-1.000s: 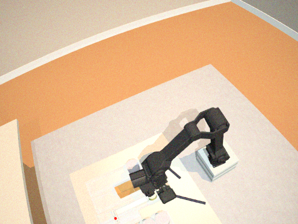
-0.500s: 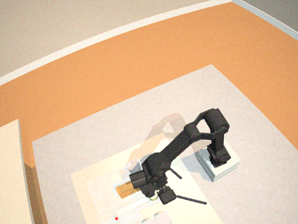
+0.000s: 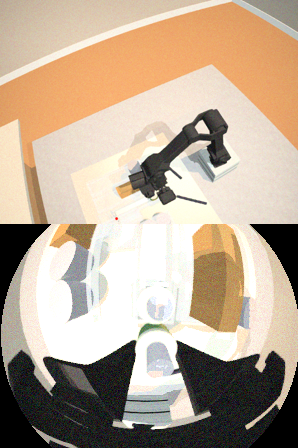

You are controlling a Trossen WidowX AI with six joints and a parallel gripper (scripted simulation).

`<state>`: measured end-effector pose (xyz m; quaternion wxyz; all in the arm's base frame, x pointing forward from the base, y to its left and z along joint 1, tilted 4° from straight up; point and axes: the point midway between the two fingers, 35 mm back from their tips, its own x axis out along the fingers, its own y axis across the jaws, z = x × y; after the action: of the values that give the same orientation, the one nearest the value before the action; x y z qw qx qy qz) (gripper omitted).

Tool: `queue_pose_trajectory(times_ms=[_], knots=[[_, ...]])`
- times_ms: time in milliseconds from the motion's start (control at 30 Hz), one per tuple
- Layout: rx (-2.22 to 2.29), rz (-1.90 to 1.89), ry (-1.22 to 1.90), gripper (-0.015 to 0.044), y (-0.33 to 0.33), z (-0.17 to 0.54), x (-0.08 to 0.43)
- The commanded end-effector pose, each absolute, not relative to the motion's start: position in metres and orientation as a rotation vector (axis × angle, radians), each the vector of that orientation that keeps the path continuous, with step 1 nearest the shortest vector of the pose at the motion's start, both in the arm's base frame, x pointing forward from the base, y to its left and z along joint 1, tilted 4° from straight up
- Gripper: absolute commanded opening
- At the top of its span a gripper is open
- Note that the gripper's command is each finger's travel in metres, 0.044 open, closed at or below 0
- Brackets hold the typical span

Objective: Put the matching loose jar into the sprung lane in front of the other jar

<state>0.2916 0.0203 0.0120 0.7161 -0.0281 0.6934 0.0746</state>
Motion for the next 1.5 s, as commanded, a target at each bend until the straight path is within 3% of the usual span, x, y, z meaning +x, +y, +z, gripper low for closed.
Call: queue_pose_trajectory(times_ms=[0,1467], knots=[[-0.061,0.168,1.517,0.0,0.021,0.014,0.3],[-0.061,0.168,1.516,0.0,0.024,0.015,0.316]])
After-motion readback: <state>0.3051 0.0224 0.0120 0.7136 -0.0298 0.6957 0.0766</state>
